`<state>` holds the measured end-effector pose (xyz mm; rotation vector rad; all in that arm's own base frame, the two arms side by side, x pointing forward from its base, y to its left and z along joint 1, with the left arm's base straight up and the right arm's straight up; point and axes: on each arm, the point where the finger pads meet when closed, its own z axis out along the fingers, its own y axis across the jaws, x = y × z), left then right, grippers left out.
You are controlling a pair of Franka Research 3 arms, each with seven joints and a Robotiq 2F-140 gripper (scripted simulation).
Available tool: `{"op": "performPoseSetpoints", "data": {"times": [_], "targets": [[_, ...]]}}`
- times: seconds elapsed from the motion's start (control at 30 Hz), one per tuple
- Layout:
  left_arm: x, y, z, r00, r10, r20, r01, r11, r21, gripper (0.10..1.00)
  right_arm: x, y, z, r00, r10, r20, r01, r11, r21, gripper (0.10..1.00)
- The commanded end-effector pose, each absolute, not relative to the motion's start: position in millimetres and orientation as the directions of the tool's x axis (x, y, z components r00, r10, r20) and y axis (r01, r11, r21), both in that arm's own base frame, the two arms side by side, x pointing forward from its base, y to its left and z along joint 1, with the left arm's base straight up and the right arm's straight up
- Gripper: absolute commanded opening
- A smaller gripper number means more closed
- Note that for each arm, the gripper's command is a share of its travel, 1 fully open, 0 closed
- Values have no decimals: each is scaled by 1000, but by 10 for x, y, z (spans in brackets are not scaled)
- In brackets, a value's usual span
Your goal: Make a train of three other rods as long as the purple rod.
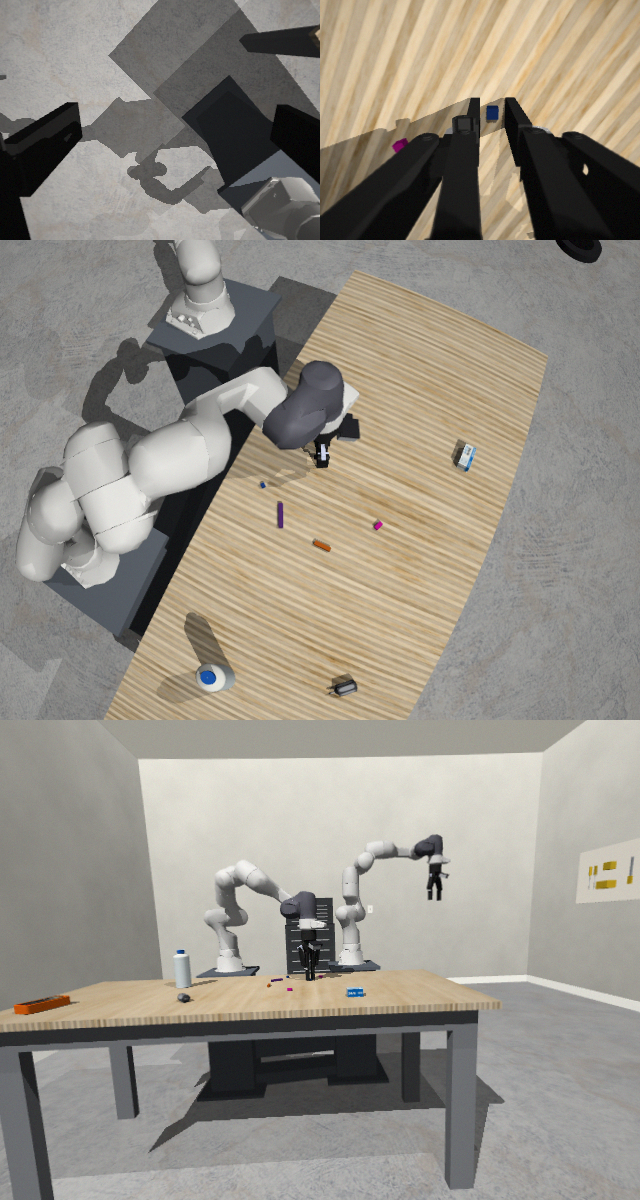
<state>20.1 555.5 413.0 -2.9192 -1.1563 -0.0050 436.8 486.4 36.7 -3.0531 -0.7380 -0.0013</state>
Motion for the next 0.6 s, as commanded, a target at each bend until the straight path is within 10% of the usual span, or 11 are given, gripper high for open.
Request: {"op": "performPoseSetpoints", "data": {"times": [0.0, 0.57], "targets": [[196, 5542, 4130, 732, 682, 0, 682, -732, 0, 1000, 4362, 4861, 350, 890, 455, 0, 455, -890, 0, 231], [196, 5542, 4130, 732, 682, 0, 682, -732, 0, 1000, 4362, 4861, 350, 890, 455, 0, 455, -890, 0, 124]]}}
